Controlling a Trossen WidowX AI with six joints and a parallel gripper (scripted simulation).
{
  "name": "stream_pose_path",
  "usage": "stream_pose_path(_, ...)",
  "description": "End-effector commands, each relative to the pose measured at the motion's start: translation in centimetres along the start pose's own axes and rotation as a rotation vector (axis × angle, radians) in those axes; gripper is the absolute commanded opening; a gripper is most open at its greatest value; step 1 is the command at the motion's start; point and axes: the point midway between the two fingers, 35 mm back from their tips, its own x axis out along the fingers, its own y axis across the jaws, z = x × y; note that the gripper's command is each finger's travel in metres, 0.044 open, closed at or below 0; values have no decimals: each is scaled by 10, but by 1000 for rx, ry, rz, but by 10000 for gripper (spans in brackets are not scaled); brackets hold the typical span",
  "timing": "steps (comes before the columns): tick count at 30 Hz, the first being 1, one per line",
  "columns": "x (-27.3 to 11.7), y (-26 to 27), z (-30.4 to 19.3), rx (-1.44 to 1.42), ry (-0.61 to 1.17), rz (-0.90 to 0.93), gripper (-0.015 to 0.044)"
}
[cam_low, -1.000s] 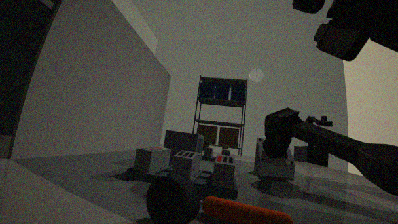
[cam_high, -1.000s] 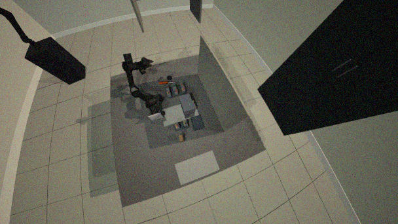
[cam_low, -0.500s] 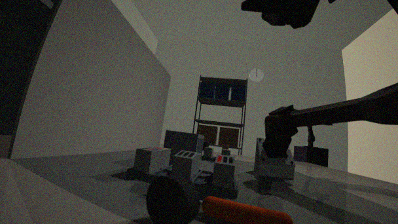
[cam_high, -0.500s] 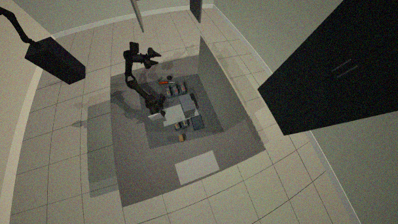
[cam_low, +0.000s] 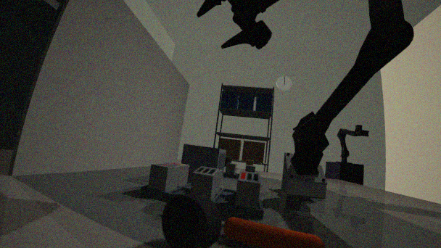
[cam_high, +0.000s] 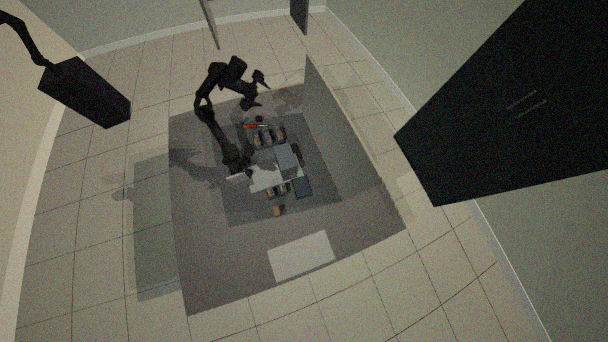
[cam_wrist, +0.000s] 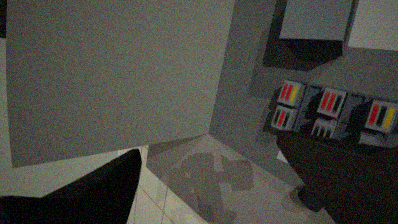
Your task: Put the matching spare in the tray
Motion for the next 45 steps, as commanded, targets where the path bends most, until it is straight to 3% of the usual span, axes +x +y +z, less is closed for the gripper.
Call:
stream_pose_path(1,44,5,53,-294,16,-161,440)
stream_pose_path(12,122,-18,134,-811,252,-399,440)
stream_pose_path(22,185,-68,189,-1204,590,-483,440)
stream_pose_path(45,188,-71,192,-1227,614,-484,440)
